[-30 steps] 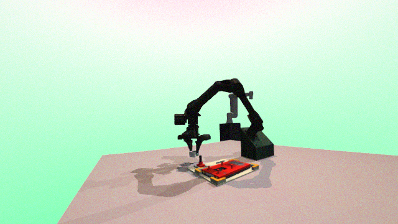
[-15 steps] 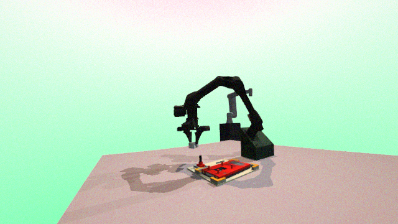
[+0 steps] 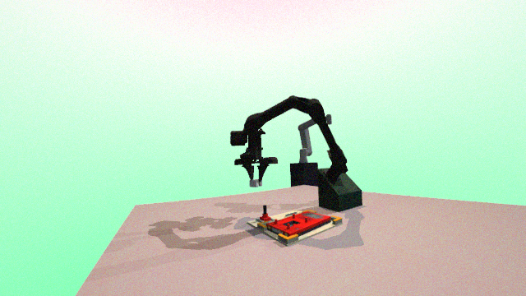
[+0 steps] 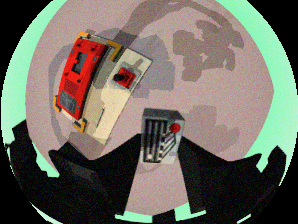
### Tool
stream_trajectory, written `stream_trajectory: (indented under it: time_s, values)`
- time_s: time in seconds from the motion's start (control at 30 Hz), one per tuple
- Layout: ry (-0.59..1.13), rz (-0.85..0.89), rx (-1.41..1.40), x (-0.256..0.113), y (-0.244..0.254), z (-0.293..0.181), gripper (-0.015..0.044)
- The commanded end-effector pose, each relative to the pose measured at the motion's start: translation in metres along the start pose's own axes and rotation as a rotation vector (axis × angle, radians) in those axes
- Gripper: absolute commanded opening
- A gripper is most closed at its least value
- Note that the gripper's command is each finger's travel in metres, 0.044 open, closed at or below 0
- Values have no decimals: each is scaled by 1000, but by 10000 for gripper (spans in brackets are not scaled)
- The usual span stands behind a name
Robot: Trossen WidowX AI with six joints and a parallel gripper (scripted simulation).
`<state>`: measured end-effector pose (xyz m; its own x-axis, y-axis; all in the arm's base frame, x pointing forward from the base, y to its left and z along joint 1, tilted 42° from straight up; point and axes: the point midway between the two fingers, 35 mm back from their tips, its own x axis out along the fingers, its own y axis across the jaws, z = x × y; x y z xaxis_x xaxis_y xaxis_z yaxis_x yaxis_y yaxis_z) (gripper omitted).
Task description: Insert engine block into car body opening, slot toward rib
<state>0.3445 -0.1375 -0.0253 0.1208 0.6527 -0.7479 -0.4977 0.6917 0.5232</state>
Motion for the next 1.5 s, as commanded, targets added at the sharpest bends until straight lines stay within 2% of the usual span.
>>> stream_trajectory:
  time_s: [0.0,1.47]
  values:
    - [8,-6,13,2,8,9,0]
    - [8,-19,290,51,118,83,0]
